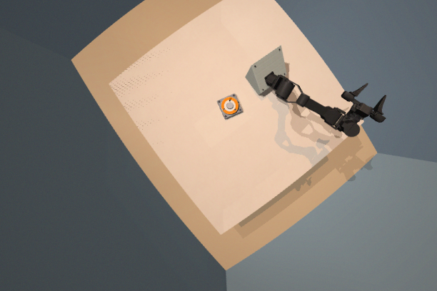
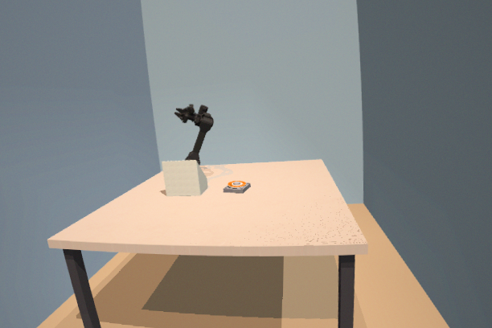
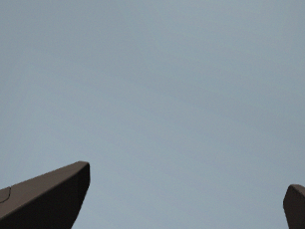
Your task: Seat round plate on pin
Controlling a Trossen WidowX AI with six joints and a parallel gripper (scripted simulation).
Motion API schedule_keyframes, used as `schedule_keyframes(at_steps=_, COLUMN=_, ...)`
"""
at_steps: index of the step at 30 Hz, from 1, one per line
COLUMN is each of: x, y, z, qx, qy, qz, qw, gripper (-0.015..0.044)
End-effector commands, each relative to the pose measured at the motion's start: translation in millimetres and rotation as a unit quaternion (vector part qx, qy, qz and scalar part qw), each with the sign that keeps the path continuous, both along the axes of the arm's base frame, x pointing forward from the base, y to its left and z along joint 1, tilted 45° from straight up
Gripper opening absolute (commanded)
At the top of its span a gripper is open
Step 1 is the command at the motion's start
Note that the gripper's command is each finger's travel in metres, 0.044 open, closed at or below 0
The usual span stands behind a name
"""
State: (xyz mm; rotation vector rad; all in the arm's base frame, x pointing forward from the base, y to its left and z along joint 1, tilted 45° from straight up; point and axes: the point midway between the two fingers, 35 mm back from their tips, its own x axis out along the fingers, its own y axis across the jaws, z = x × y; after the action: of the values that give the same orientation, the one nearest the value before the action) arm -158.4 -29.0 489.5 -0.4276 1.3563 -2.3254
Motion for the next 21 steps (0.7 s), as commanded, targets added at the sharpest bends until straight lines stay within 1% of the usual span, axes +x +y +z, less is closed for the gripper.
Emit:
schedule_keyframes(at_steps=1, x=-1, y=3, z=0, qx=-0.003, qy=0.000, qz=-0.005, qw=1.000, gripper=0.0374)
schedule_keyframes(at_steps=3, x=-10, y=28, z=0, qx=-0.030, qy=-0.001, qz=-0.045, qw=0.999, gripper=0.0321)
schedule_keyframes(at_steps=5, x=-17, y=67, z=-1, qx=-0.067, qy=-0.003, qz=-0.106, qw=0.992, gripper=0.0269)
schedule_keyframes(at_steps=8, x=-17, y=124, z=-5, qx=-0.119, qy=-0.005, qz=-0.196, qw=0.973, gripper=0.0190)
schedule_keyframes(at_steps=10, x=-15, y=133, z=-4, qx=-0.137, qy=0.000, qz=-0.213, qw=0.967, gripper=0.0137)
schedule_keyframes(at_steps=11, x=-14, y=144, z=-3, qx=-0.160, qy=0.006, qz=-0.234, qw=0.959, gripper=0.0111)
schedule_keyframes(at_steps=15, x=14, y=217, z=-16, qx=-0.224, qy=0.013, qz=-0.350, qw=0.910, gripper=0.0006)
schedule_keyframes(at_steps=16, x=24, y=234, z=-21, qx=-0.239, qy=0.016, qz=-0.378, qw=0.894, gripper=0.0000)
schedule_keyframes(at_steps=18, x=32, y=245, z=-24, qx=-0.245, qy=0.020, qz=-0.398, qw=0.884, gripper=0.0000)
schedule_keyframes(at_steps=21, x=70, y=287, z=-40, qx=-0.265, qy=0.039, qz=-0.484, qw=0.833, gripper=0.0000)
